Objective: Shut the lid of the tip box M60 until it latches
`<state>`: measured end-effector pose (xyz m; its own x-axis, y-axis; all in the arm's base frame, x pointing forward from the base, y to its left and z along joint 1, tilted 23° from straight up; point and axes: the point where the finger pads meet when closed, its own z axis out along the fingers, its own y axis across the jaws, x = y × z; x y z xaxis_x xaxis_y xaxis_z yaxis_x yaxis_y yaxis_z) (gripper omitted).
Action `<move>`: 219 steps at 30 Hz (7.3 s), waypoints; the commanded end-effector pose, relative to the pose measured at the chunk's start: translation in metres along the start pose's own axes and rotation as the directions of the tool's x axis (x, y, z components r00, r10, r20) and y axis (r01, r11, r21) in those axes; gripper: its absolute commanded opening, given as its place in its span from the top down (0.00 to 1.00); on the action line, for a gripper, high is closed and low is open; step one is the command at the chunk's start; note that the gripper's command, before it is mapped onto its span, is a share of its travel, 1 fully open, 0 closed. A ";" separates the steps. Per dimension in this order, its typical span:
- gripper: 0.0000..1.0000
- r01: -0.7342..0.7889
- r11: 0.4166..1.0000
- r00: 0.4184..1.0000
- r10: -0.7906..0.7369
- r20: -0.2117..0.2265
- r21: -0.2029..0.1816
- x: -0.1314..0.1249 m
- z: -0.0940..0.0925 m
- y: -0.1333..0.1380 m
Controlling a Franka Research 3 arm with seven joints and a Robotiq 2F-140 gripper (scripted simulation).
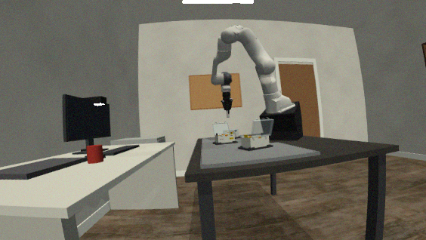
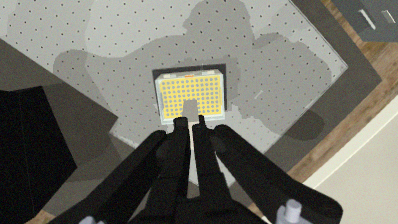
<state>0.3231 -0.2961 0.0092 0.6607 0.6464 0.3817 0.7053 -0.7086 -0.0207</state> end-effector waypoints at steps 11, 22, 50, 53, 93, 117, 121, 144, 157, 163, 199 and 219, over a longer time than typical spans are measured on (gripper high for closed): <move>1.00 0.004 1.000 1.000 -0.004 -0.003 0.003 -0.017 0.024 -0.001; 1.00 0.004 1.000 1.000 -0.004 -0.003 0.003 -0.034 0.047 -0.001; 1.00 0.004 1.000 1.000 -0.004 -0.003 0.003 -0.055 0.074 -0.001; 1.00 0.004 1.000 1.000 -0.004 -0.003 0.003 -0.055 0.074 -0.001; 1.00 0.004 1.000 1.000 -0.004 -0.003 0.003 -0.055 0.104 -0.001; 1.00 0.004 1.000 1.000 -0.004 -0.003 0.003 -0.055 0.104 -0.001; 1.00 0.004 1.000 1.000 -0.004 -0.003 0.003 -0.055 0.104 -0.001; 1.00 0.004 1.000 1.000 -0.004 -0.003 0.003 -0.055 0.106 -0.001; 1.00 0.004 1.000 1.000 -0.004 -0.003 0.003 -0.055 0.110 -0.001; 1.00 0.004 1.000 1.000 -0.004 -0.003 0.003 -0.055 0.111 -0.001; 1.00 0.004 1.000 1.000 -0.004 -0.003 0.003 -0.055 0.118 -0.002; 1.00 0.004 1.000 1.000 -0.004 -0.003 0.003 -0.055 0.118 -0.002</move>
<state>0.3142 -0.2978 -0.1177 0.6587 0.6453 0.3869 0.7065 -0.7073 -0.0230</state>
